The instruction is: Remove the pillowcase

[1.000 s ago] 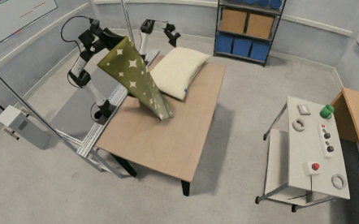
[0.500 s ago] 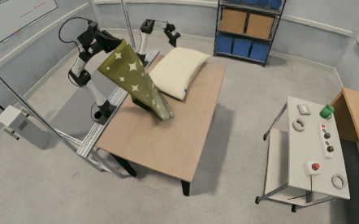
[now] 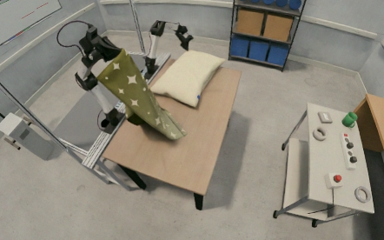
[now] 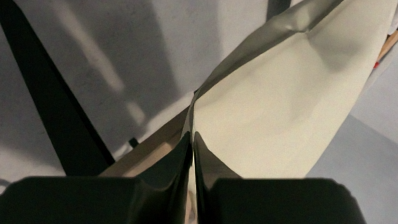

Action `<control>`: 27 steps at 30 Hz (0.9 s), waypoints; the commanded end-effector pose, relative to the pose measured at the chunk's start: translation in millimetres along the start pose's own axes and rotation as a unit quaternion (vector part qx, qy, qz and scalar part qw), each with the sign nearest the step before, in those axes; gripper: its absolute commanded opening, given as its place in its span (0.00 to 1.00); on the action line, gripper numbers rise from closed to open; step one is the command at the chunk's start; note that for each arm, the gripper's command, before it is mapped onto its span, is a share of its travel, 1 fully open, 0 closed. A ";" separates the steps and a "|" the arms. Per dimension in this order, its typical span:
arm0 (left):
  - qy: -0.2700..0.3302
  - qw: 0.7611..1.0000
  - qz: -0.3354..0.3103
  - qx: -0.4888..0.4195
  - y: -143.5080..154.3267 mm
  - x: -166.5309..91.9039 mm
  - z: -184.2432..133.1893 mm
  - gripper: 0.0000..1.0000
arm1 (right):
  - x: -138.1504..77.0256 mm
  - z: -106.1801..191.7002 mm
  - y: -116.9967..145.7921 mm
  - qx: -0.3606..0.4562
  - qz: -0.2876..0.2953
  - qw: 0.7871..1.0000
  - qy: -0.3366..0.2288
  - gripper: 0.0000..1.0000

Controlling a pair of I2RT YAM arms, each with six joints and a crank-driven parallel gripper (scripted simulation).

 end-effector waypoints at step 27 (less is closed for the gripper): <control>0.004 1.000 -0.009 0.000 -1.0 2.8 3.8 0.01 | 0.6 3.3 -15.2 -0.005 -0.024 1.000 -0.003 0.01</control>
Point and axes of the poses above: on each arm, the point where the finger pads meet when closed, its own x axis out along the fingers, its own z axis across the jaws, y = z × x, the point moved 1 cm from there along -x, back along the fingers, and after that the axes turned 15 degrees about x, right-handed, at the moved point
